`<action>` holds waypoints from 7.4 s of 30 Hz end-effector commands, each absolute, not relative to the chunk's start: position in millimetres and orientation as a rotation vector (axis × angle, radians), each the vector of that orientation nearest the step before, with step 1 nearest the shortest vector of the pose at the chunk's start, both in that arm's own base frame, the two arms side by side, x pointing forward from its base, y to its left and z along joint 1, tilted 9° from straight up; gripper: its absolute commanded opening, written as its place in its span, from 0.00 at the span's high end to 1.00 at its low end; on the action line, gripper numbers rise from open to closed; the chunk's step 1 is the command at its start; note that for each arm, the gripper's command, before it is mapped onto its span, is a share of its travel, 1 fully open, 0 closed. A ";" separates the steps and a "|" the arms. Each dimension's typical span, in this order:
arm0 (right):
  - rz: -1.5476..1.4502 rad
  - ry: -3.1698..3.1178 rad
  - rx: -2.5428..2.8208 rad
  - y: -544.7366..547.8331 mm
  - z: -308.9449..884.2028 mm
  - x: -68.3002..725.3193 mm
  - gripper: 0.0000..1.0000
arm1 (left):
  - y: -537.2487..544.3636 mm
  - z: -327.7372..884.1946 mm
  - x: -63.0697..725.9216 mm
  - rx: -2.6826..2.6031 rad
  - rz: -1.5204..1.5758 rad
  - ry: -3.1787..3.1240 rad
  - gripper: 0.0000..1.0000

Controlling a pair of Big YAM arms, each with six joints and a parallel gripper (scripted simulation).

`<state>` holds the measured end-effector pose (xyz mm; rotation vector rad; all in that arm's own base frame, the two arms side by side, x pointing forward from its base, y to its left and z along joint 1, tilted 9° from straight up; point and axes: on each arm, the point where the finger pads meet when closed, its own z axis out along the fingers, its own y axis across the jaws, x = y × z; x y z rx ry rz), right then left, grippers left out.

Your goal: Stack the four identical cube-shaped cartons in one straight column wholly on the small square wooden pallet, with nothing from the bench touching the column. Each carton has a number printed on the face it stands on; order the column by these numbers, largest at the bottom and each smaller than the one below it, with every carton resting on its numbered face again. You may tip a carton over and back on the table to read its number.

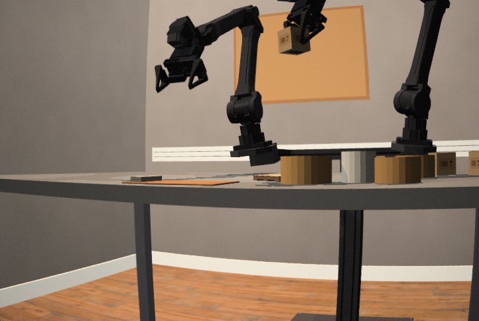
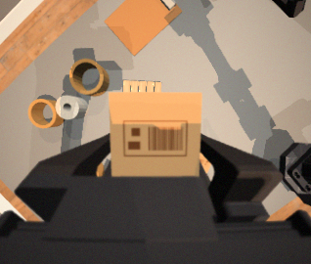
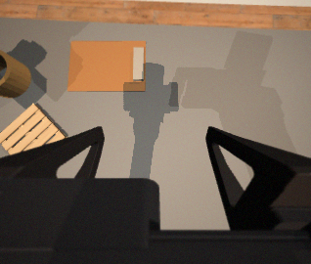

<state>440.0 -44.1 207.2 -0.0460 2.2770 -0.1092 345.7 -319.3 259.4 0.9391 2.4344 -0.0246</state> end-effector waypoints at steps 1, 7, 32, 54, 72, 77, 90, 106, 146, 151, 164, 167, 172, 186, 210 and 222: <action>-0.125 2.221 -0.052 -48.0 235.4 456.5 0.00 | -336.1 293.6 349.2 0.932 -0.064 2.381 0.46; -0.125 2.221 -0.052 -48.0 235.4 456.5 0.00 | -319.2 285.3 356.1 0.633 -0.269 2.441 0.46; -0.125 2.221 -0.052 -48.0 235.4 456.5 0.00 | -327.8 275.6 350.4 -0.252 -1.393 2.239 0.46; -0.037 2.190 0.054 -37.4 232.7 466.0 0.00 | -328.8 299.0 362.9 -0.248 -1.430 2.171 0.46; 0.719 1.862 0.467 64.3 224.2 487.7 0.00 | -329.5 287.3 354.0 -0.229 -1.424 2.187 0.46; 0.968 1.772 0.534 97.0 229.2 481.4 0.00 | -329.5 287.3 354.0 -0.229 -1.424 2.187 0.46; 1.550 1.612 0.650 162.8 244.2 442.9 0.00 | -329.5 287.3 354.0 -0.229 -1.424 2.187 0.46; 2.099 1.524 0.607 218.0 269.6 376.8 0.00 | -329.5 287.3 354.0 -0.229 -1.424 2.187 0.46; 2.073 1.518 0.574 214.9 272.3 375.5 0.00 | -329.5 287.3 354.0 -0.229 -1.424 2.187 0.46; 2.073 1.518 0.574 214.9 272.3 375.5 0.00 | -329.5 287.3 354.0 -0.229 -1.424 2.187 0.46; 1.782 1.527 0.464 196.3 276.5 408.0 0.00 | -329.5 287.3 354.0 -0.229 -1.424 2.187 0.46; 1.608 1.552 0.455 180.1 273.1 429.2 0.00 | -329.5 287.3 354.0 -0.229 -1.424 2.187 0.46; 1.461 1.576 0.430 166.6 271.7 444.7 0.00 | -331.0 282.0 355.5 -0.247 -1.426 2.200 0.46; 0.739 1.776 0.302 79.3 257.5 491.8 0.00 | -388.0 218.2 343.2 -0.242 -1.447 2.212 0.46; -0.088 2.153 -0.062 -39.9 249.3 466.1 0.00 | -454.2 -7.8 190.4 -0.246 -1.427 2.244 0.46; -0.136 2.194 -0.039 -53.8 251.0 462.8 0.00 | -444.9 -48.3 144.7 -0.236 -1.435 2.213 0.46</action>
